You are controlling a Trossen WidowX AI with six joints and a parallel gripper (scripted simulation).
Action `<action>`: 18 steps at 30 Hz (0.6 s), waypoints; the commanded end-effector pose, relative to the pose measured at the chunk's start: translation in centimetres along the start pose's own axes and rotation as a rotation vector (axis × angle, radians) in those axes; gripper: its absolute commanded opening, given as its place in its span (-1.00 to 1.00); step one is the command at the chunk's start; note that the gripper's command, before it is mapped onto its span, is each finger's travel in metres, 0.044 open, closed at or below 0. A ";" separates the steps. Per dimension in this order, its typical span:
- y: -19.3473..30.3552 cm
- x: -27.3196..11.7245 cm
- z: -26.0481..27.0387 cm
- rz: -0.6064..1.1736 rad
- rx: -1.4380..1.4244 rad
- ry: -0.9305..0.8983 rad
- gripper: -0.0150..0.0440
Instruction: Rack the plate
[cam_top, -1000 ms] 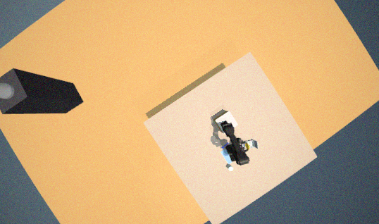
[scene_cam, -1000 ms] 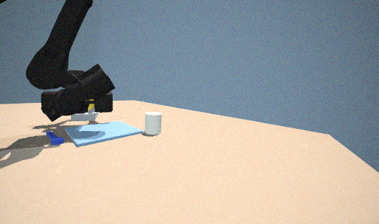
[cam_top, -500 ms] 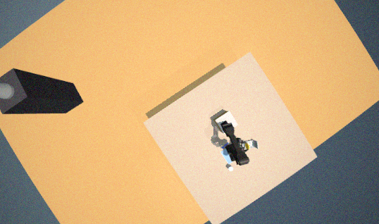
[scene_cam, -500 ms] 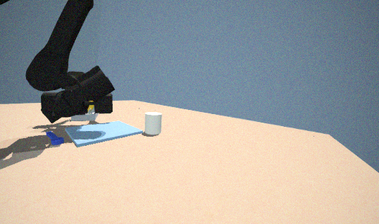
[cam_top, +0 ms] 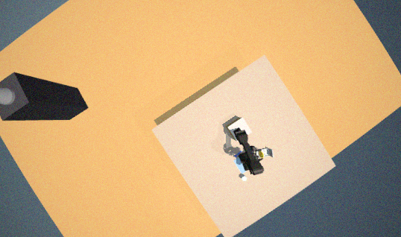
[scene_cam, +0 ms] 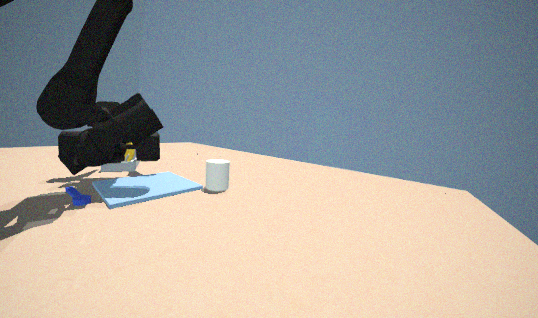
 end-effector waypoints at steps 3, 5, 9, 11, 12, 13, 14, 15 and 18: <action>0.0 0.0 0.0 0.000 0.000 0.000 0.86; -0.1 0.0 0.0 0.000 0.000 0.000 0.86; -1.5 0.0 -0.2 0.002 0.009 -0.003 0.86; -3.0 -0.1 -0.3 0.002 0.016 -0.006 0.86; -3.8 -0.1 -0.4 0.002 0.019 -0.007 0.86; -4.6 -0.2 -0.4 0.001 0.021 -0.007 0.86; -5.5 -0.3 -0.4 0.000 0.023 -0.007 0.86; -6.4 -0.4 -0.5 -0.003 0.022 -0.006 0.86; -9.1 -0.7 -0.6 -0.013 0.019 -0.001 0.86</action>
Point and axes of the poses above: the point midway between the two fingers, 35 mm back from their tips, its own x axis out along the fingers, its own z axis across the jaws, y = z × x, the point moved 10 cm from there along -x, back along the fingers, and after that the axes turned 2 degrees about x, right-handed, at the moved point
